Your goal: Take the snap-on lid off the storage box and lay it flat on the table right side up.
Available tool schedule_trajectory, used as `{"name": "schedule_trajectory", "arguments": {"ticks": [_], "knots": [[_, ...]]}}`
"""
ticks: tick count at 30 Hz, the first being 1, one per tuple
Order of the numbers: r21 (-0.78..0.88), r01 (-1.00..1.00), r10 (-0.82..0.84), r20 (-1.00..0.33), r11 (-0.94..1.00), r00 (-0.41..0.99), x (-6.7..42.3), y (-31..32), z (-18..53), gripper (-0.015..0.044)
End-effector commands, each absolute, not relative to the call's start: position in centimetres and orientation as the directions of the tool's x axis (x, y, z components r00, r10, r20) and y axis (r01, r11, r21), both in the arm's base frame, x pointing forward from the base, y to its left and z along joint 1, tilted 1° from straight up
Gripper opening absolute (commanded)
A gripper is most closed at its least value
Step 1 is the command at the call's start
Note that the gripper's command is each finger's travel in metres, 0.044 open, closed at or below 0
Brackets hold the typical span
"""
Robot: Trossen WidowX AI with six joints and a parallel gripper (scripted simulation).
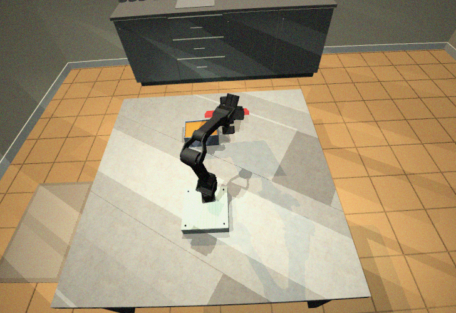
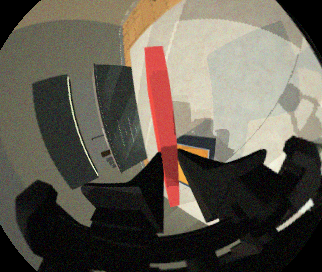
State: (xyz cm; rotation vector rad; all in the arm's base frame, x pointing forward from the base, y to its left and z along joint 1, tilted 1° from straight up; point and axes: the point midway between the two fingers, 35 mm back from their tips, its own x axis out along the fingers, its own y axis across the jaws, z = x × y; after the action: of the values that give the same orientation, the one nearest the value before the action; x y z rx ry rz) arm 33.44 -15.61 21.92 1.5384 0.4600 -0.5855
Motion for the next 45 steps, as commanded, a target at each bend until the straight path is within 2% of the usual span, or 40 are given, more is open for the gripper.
{"name": "schedule_trajectory", "arguments": {"ticks": [1,45], "knots": [[0.793,0.608,-0.063,-0.609,-0.045,0.790,33.4,-16.3,22.3,0.0000],[0.792,0.609,-0.067,-0.611,-0.039,0.789,31.9,-25.0,22.3,0.0000]]}}
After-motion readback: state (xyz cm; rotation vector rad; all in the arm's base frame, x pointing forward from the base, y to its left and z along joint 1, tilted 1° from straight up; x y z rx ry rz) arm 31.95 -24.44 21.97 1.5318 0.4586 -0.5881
